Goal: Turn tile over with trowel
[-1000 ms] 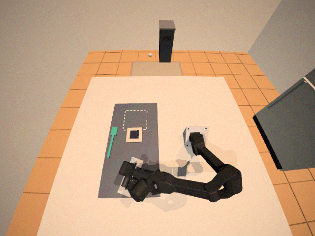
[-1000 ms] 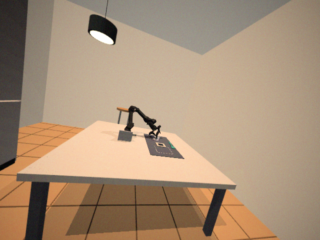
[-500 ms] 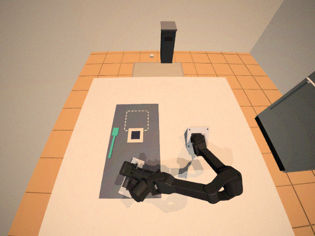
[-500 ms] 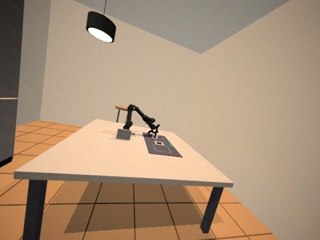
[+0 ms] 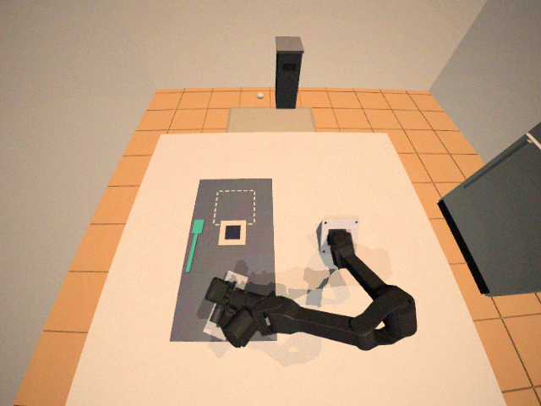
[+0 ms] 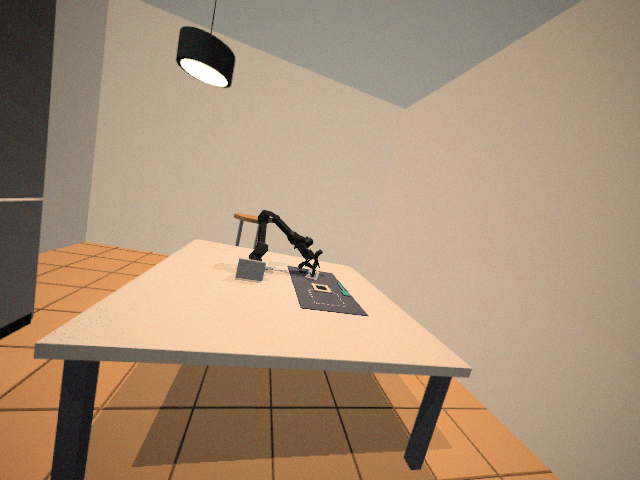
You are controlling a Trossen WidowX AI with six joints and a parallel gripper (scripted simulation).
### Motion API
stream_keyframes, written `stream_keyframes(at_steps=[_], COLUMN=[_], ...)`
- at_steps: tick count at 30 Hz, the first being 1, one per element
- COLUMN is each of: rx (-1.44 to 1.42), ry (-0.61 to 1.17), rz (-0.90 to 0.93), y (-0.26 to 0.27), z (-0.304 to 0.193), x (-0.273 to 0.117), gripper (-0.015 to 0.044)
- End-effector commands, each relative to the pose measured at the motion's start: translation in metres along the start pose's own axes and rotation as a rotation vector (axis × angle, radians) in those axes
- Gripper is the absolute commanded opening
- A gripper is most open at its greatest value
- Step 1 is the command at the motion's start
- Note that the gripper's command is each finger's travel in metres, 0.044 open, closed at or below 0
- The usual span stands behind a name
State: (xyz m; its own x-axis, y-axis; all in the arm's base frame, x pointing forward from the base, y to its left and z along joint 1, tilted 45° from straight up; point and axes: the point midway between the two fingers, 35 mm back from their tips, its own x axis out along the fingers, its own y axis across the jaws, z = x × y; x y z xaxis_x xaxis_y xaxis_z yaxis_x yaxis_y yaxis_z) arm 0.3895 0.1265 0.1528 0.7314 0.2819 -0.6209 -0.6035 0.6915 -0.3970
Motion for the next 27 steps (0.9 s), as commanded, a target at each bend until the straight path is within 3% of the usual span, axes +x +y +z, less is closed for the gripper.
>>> stream_keyframes(at_steps=[1, 7, 13, 27], rx=[0.0, -0.002, -0.002, -0.096], ry=[0.001, 0.003, 0.002, -0.234], rz=[-0.001, -0.001, -0.001, 0.026], y=[-0.009, -0.042, -0.046, -0.061], z=[0.0, 0.0, 0.0, -0.062], x=[-0.006, -0.035, -0.038, -0.002], gripper=[0.0, 0.0, 0.0, 0.0])
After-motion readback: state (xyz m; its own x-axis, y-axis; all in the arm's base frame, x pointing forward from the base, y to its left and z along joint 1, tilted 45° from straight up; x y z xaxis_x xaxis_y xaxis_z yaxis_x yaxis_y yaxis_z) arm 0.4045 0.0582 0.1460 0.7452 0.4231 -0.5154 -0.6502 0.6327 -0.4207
